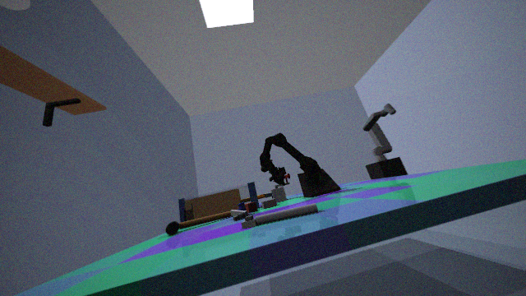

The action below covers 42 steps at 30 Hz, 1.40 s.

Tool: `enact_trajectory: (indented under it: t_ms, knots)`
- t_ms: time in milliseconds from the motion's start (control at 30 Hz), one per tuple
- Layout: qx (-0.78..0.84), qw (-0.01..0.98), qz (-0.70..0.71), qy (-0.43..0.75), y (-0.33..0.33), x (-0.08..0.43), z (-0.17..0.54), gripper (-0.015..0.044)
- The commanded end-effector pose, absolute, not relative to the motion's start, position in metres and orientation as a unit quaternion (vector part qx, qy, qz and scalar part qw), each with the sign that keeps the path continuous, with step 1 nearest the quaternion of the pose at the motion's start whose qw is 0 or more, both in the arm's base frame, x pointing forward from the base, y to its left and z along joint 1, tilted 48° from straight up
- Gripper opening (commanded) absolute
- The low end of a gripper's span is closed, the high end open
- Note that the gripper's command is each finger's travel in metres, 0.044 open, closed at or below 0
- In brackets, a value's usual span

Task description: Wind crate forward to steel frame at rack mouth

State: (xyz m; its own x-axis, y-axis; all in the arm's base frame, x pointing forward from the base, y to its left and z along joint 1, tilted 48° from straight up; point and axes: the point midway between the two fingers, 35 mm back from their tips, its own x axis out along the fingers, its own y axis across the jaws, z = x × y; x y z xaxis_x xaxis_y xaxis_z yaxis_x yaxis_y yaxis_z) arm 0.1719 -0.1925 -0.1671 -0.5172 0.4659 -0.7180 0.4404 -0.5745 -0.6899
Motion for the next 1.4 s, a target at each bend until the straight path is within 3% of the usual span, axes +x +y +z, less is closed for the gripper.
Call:
enact_trajectory:
  t_ms: [0, 1367]
  knots:
    - [-0.488, 0.022, 0.746, -0.453, -0.1896, 0.1707, -0.1676, 0.0]
    - [-0.486, 0.027, 0.749, -0.449, -0.185, 0.1695, -0.1711, 0.0]
